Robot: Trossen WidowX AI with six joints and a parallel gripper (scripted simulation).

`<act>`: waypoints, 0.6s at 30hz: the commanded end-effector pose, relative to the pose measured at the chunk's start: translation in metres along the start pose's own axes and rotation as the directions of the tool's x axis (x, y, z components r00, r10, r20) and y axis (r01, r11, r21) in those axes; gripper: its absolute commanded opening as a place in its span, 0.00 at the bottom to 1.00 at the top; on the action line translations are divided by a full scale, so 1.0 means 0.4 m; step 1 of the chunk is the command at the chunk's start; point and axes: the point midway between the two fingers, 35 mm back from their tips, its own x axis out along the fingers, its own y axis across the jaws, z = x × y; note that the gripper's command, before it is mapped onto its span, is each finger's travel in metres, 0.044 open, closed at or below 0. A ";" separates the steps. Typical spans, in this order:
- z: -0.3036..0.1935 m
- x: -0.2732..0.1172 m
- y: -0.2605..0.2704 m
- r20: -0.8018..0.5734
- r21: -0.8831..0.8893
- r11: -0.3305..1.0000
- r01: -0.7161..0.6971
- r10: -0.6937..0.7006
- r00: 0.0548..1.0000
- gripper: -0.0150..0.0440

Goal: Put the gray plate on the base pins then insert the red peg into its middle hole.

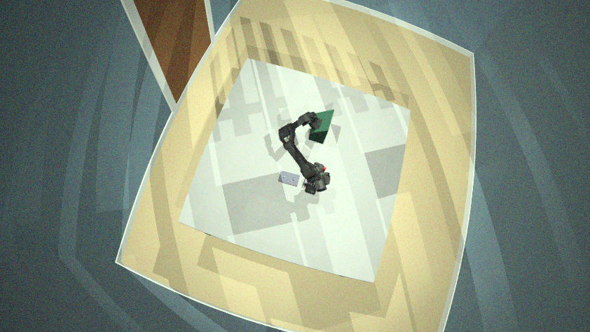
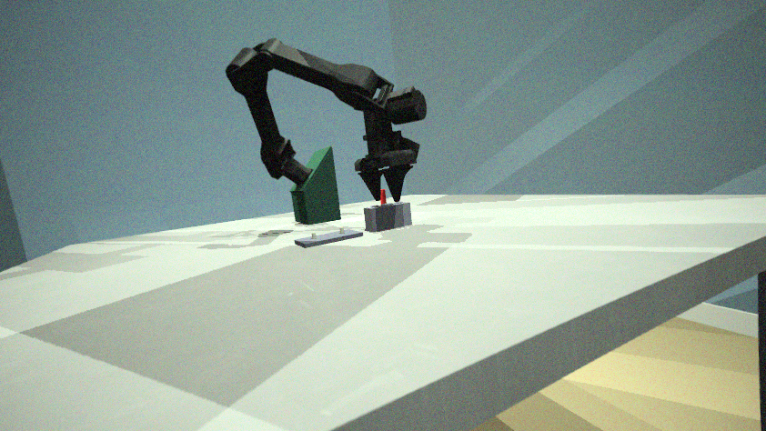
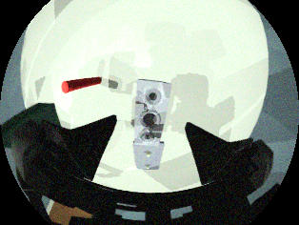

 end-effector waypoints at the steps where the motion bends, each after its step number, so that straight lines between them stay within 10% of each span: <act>1: -0.001 0.021 0.003 -0.007 -0.006 1.000 -0.003 0.003 1.000 1.00; 18: -0.002 0.091 0.004 -0.009 -0.006 1.000 -0.003 0.003 1.000 1.00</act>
